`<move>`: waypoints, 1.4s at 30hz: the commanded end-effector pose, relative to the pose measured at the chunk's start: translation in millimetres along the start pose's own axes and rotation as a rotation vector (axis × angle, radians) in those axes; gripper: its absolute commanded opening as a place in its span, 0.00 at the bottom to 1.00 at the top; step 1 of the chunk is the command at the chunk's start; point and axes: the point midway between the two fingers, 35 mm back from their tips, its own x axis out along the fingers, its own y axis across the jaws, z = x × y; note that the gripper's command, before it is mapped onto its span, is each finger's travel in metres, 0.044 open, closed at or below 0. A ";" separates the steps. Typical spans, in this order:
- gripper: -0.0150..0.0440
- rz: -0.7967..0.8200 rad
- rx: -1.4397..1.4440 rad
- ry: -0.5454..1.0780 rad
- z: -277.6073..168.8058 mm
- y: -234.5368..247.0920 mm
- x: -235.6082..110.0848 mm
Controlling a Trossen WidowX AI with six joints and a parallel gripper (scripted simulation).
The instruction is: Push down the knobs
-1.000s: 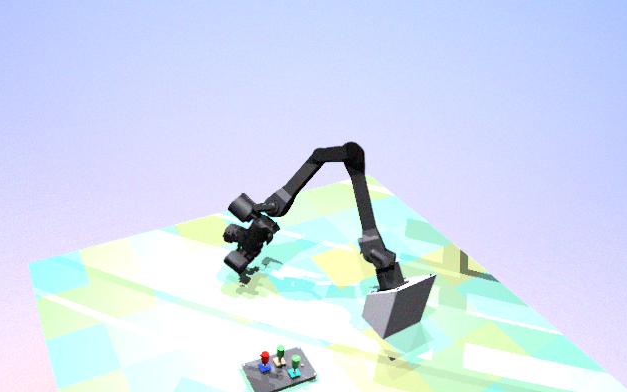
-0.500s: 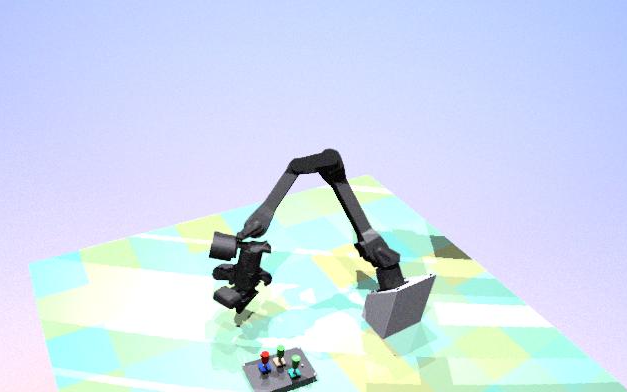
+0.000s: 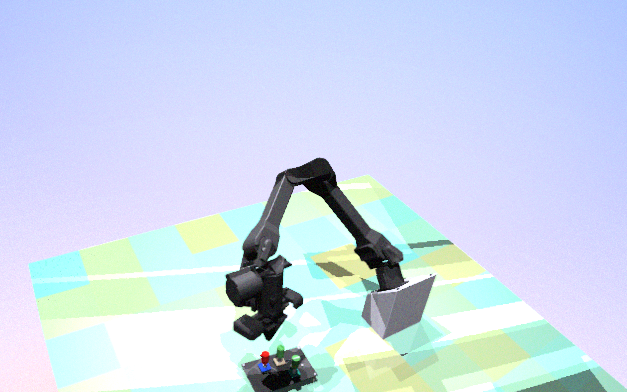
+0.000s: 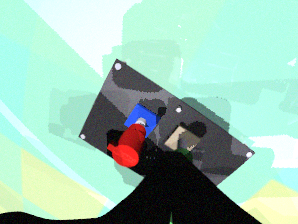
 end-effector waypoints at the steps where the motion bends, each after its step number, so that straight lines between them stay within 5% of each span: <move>1: 0.25 -0.079 0.051 -0.069 -64.7 2.5 -19.6; 13: 0.25 -0.097 0.073 -0.114 -88.5 0.5 -28.4; 42: 0.25 -0.097 0.073 -0.116 -83.5 -3.8 12.2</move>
